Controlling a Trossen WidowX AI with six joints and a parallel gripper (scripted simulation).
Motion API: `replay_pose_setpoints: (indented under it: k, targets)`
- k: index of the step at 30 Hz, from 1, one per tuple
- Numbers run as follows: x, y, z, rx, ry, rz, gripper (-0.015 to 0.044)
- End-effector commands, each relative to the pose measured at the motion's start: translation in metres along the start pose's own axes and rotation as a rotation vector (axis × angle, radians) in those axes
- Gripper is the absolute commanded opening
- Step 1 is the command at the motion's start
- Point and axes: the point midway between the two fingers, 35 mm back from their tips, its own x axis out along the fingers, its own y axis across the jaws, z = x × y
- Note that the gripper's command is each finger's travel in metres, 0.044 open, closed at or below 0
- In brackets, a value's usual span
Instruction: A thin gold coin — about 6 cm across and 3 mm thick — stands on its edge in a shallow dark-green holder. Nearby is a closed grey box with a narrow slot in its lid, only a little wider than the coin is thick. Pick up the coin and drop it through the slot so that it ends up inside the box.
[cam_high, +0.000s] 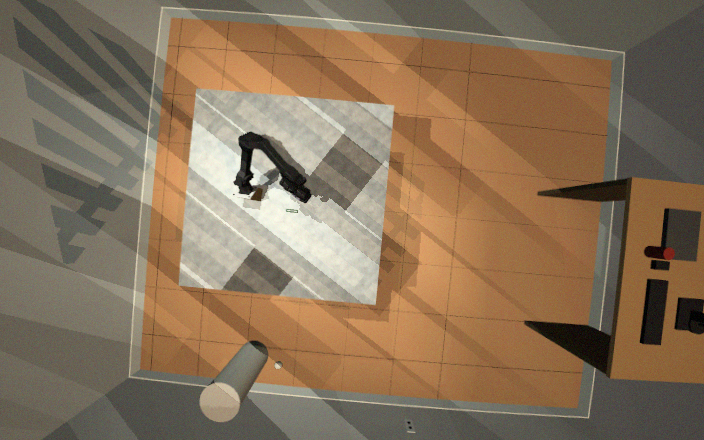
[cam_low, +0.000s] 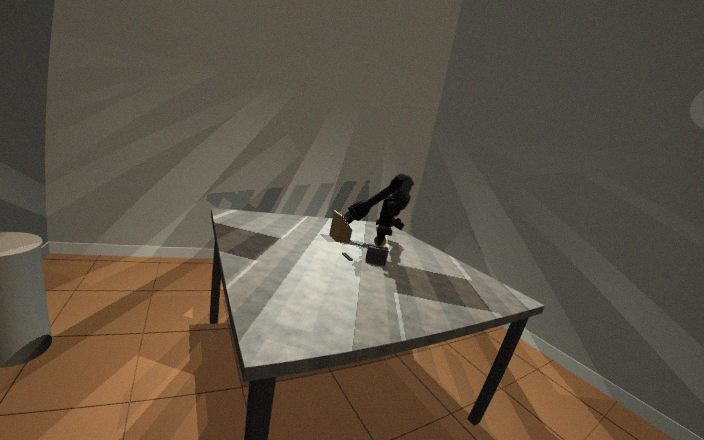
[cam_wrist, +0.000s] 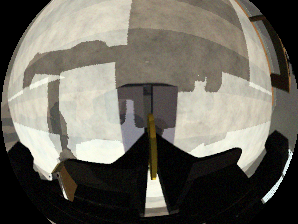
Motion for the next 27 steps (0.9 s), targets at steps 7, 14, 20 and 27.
replay_pose_setpoints:
  k: [7,14,20,27]
  targets:
    - [0.000,0.000,0.000,0.000,0.000,0.000,0.0157]
    - [0.000,0.000,0.000,0.000,0.000,0.000,0.0161]
    - [-0.011,0.000,0.000,0.000,0.001,0.000,0.0266]
    - [-0.049,0.002,0.000,0.003,-0.002,0.004,0.0440]
